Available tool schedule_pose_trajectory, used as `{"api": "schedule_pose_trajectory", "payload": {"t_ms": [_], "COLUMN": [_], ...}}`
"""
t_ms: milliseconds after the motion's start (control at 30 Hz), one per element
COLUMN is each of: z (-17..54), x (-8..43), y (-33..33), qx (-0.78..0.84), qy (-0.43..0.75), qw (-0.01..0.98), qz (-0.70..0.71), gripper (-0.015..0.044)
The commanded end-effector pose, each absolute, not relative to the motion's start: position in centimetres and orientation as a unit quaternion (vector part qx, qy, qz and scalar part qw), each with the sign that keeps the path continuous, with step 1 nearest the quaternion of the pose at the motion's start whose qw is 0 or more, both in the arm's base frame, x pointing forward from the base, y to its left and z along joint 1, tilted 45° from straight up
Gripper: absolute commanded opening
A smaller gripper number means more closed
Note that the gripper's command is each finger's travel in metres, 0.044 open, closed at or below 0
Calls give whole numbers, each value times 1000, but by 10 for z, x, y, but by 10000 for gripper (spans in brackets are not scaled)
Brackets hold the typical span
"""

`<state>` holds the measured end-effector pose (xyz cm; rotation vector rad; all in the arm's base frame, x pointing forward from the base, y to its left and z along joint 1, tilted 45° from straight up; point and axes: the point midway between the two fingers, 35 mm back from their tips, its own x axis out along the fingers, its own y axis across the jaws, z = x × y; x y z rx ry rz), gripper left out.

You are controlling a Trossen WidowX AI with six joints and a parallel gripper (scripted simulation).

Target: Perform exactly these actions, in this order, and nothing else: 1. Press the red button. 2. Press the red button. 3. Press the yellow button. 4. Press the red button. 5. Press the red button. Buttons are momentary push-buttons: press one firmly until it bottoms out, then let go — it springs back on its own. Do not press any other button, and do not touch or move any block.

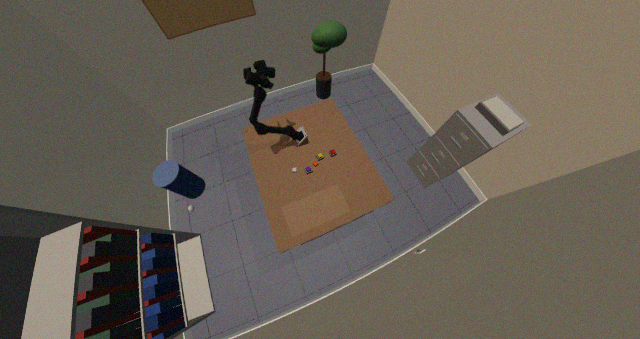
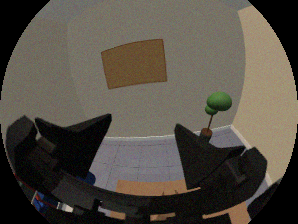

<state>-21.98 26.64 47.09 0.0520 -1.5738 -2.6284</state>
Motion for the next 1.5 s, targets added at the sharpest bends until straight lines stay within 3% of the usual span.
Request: {"api": "schedule_pose_trajectory", "payload": {"t_ms": [0, 433, 733, 1067, 1467], "z": [470, 332, 198, 55, -57], "x": [-219, -122, -19, 100, 205], "y": [269, 436, 479, 432, 264], "qx": [15, -99, -111, -51, 158], "qy": [-516, -678, -740, -750, -690], "qw": [34, -288, -481, -636, -684], "qz": [-856, -669, -456, -175, 177], "gripper": [400, 400, 400, 400, 400]}}
